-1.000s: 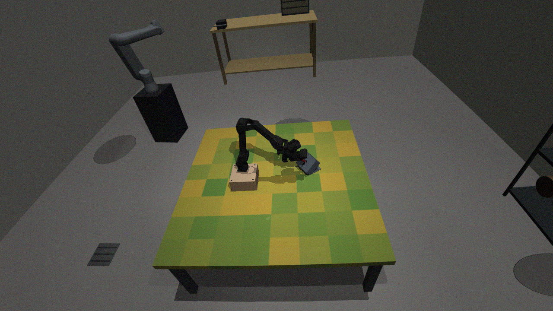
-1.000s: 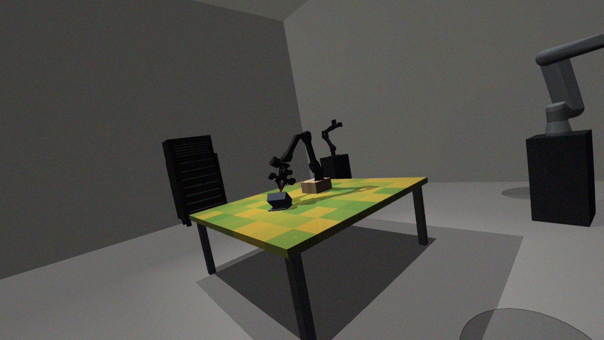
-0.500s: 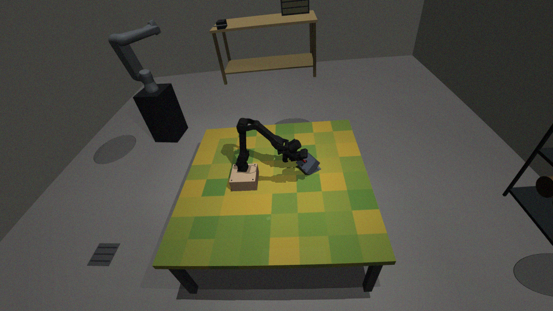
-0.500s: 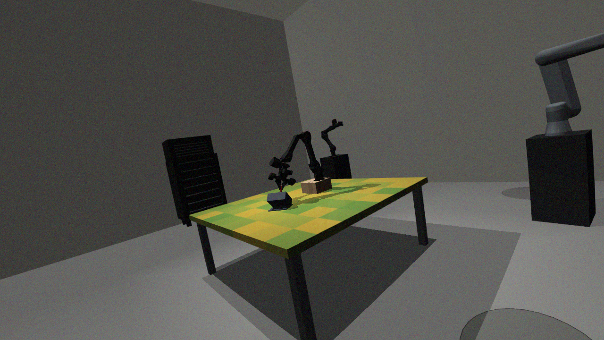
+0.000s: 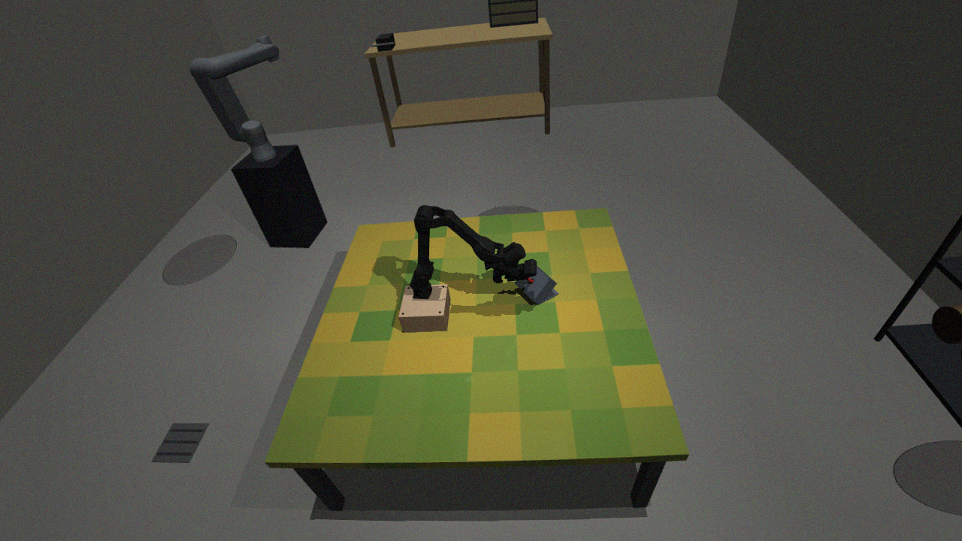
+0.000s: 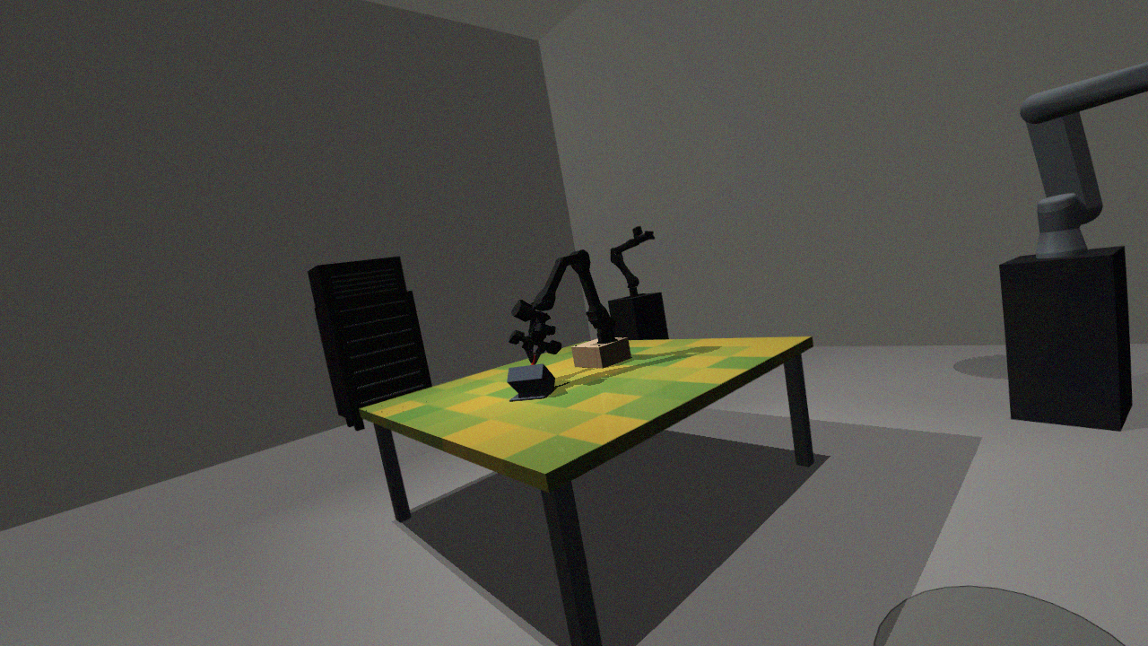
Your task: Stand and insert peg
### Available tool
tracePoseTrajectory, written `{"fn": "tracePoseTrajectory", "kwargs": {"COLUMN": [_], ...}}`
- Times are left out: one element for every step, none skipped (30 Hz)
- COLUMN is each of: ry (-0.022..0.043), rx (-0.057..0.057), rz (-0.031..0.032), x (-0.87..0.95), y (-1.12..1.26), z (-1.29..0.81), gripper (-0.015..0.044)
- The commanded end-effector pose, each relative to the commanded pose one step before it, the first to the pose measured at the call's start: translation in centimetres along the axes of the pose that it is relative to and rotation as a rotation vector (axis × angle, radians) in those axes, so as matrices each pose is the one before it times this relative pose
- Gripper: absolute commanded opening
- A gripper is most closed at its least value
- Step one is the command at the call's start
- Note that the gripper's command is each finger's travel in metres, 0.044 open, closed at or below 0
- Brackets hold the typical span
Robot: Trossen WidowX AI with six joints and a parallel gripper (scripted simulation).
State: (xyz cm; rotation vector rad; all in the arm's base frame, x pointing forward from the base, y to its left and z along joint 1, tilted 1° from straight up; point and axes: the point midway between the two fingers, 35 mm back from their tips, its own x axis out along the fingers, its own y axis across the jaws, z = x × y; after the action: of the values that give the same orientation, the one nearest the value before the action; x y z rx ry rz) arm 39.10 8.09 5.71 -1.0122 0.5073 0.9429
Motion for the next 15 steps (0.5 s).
{"fn": "tracePoseTrajectory", "kwargs": {"ry": [0.00007,-0.00003,-0.00003,-0.00003,-0.00003,-0.00003,-0.00003,-0.00003,-0.00003,-0.00003,-0.00003,-0.00003,-0.00003,-0.00003,-0.00003], "rx": [0.0003,0.0,0.0,0.0,0.0,0.0,0.0,0.0,0.0,0.0,0.0,0.0,0.0,0.0,0.0], "rz": [-0.00478,-0.00002,-0.00002,-0.00002,-0.00002,-0.00002,-0.00002,-0.00002,-0.00002,-0.00002,-0.00002,-0.00002,-0.00002,-0.00002,-0.00002], "x": [0.251,0.074,0.064,0.073,0.064,0.073,0.064,0.073,0.064,0.073,0.064,0.073,0.064,0.073,0.064], "y": [-0.169,0.001,0.001,0.001,0.001,0.001,0.001,0.001,0.001,0.001,0.001,0.0,0.0,0.0,0.0], "z": [0.097,0.002,0.002,0.001,0.001,0.001,0.001,0.001,0.001,0.001,0.001,0.001,0.001,0.001,0.001], "gripper": [0.0,0.0,0.0,0.0,0.0,0.0,0.0,0.0,0.0,0.0,0.0,0.0,0.0,0.0,0.0]}}
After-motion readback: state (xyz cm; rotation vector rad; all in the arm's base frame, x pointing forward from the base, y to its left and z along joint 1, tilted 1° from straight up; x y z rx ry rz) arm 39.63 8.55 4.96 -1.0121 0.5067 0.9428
